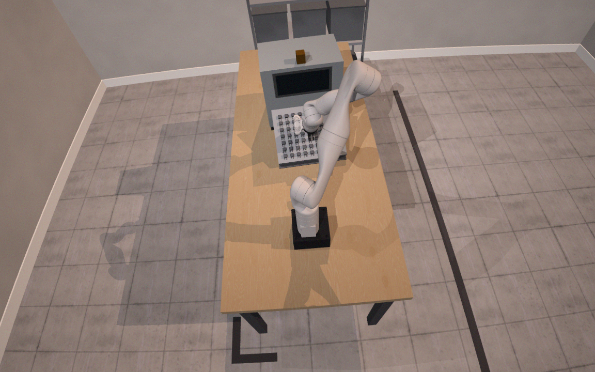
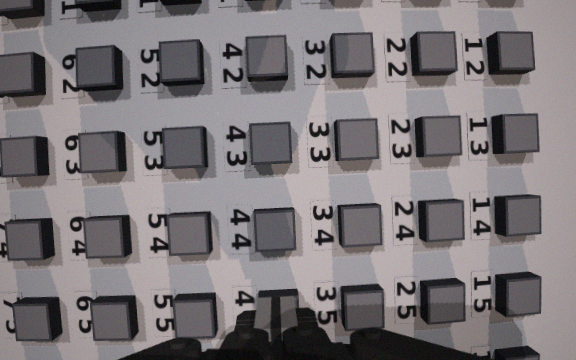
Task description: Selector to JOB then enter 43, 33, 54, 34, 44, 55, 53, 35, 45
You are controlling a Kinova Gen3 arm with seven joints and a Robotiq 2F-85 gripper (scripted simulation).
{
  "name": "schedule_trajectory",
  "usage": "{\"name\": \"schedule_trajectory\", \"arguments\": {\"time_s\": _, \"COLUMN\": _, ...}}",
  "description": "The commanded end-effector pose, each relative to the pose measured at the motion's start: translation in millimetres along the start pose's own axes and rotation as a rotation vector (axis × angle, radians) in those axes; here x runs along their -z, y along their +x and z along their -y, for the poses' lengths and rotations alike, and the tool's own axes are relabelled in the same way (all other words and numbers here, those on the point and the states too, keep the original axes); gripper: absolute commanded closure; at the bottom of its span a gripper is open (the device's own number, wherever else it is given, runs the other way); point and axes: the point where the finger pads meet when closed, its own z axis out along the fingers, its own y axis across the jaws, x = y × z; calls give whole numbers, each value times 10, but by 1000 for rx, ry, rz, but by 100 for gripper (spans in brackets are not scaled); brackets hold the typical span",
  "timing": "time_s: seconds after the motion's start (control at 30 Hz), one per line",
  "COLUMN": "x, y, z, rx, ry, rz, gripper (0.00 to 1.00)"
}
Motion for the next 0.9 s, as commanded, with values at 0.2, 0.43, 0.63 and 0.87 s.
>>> {"name": "schedule_trajectory", "arguments": {"time_s": 0.2, "x": -20, "y": -1, "z": -8, "rx": 0, "ry": -2, "rz": 1, "gripper": 90}}
{"name": "schedule_trajectory", "arguments": {"time_s": 0.43, "x": -40, "y": -1, "z": -8, "rx": 0, "ry": -2, "rz": 1, "gripper": 90}}
{"name": "schedule_trajectory", "arguments": {"time_s": 0.63, "x": -63, "y": -1, "z": -8, "rx": 0, "ry": -2, "rz": 1, "gripper": 90}}
{"name": "schedule_trajectory", "arguments": {"time_s": 0.87, "x": -80, "y": -1, "z": -8, "rx": 0, "ry": -2, "rz": 1, "gripper": 90}}
